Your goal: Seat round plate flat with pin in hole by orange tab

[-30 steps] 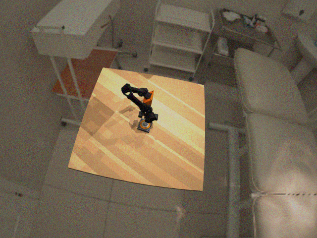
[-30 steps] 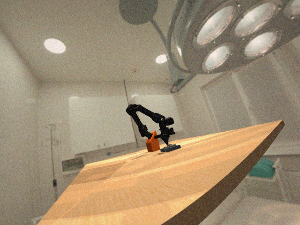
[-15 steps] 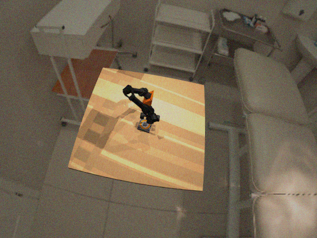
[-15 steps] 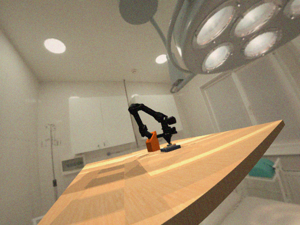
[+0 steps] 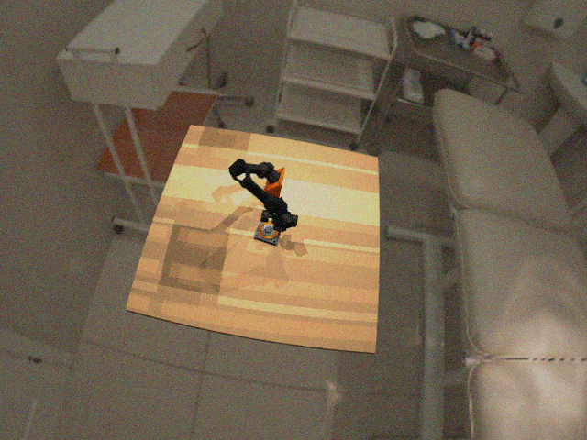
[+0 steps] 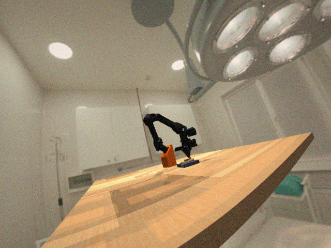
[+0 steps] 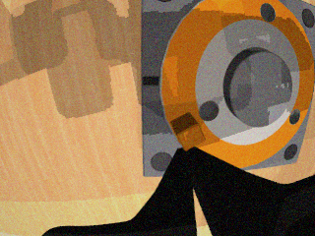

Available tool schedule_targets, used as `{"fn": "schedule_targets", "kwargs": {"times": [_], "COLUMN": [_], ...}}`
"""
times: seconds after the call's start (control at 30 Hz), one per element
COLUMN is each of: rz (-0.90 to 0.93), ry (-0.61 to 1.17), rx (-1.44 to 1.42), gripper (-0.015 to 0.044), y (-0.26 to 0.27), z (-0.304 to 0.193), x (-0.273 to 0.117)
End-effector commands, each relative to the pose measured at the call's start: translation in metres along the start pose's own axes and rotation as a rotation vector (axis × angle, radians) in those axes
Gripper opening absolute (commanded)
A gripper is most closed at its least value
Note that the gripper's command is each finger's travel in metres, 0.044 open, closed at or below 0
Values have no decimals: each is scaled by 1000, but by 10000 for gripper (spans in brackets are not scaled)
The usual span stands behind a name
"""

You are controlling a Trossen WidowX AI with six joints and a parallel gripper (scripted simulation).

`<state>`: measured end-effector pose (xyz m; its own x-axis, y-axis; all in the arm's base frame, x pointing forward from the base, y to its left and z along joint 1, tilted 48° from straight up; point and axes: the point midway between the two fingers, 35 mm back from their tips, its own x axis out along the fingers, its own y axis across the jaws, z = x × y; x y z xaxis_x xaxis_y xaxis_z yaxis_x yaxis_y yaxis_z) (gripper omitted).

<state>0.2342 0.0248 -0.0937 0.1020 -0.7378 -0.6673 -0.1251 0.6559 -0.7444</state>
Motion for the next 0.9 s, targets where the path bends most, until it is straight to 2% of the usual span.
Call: {"fn": "schedule_targets", "kwargs": {"times": [0.0,0.87], "rz": [5,5], "ry": [-4,-5], "rx": [10,10], "gripper": [0,0], "y": [3,6], "z": [6,24], "x": [-1,-1]}}
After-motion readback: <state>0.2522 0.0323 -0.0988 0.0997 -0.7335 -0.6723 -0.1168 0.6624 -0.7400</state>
